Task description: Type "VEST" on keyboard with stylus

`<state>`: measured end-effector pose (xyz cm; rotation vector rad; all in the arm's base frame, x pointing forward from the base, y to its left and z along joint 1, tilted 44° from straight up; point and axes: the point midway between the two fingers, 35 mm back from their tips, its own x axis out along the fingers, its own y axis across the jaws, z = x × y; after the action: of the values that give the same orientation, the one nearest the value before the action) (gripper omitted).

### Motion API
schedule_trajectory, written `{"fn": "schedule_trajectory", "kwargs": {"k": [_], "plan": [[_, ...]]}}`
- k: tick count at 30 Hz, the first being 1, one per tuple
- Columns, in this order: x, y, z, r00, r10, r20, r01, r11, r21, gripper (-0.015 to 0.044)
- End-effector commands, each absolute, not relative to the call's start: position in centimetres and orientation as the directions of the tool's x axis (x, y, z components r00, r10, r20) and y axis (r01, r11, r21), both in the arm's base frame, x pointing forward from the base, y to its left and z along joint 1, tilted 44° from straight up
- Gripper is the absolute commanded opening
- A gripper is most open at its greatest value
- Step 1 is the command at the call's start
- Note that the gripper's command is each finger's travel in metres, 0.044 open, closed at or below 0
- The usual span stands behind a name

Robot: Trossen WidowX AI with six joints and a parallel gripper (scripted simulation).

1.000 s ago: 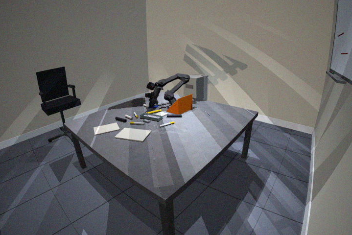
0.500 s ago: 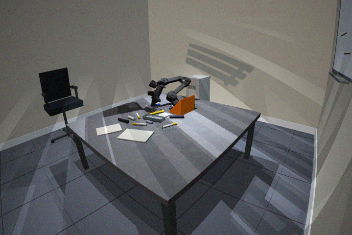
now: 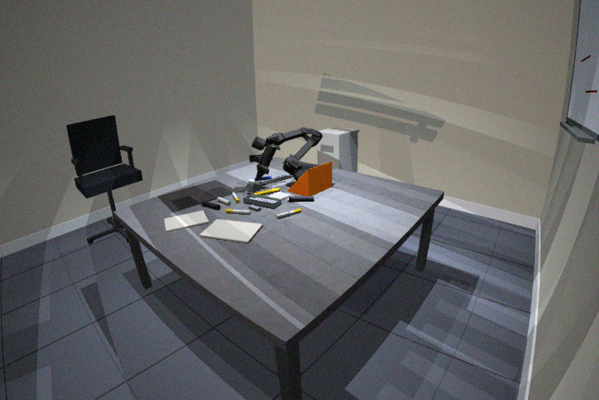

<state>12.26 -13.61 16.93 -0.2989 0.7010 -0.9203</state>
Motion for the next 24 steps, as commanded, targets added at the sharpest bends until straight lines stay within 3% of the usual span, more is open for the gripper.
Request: {"fn": "schedule_trajectory", "kwargs": {"k": [1,14,24], "plan": [[12.5,-14.4,18.1,0.368,-0.843,-0.393,0.717,0.526,-0.458,0.0000],[13.2,-16.9,20.8,0.188,-0.938,-0.293,0.952,0.247,-0.179,0.0000],[13.3,-17.1,20.9,0.178,-0.941,-0.288,0.959,0.231,-0.162,0.0000]]}}
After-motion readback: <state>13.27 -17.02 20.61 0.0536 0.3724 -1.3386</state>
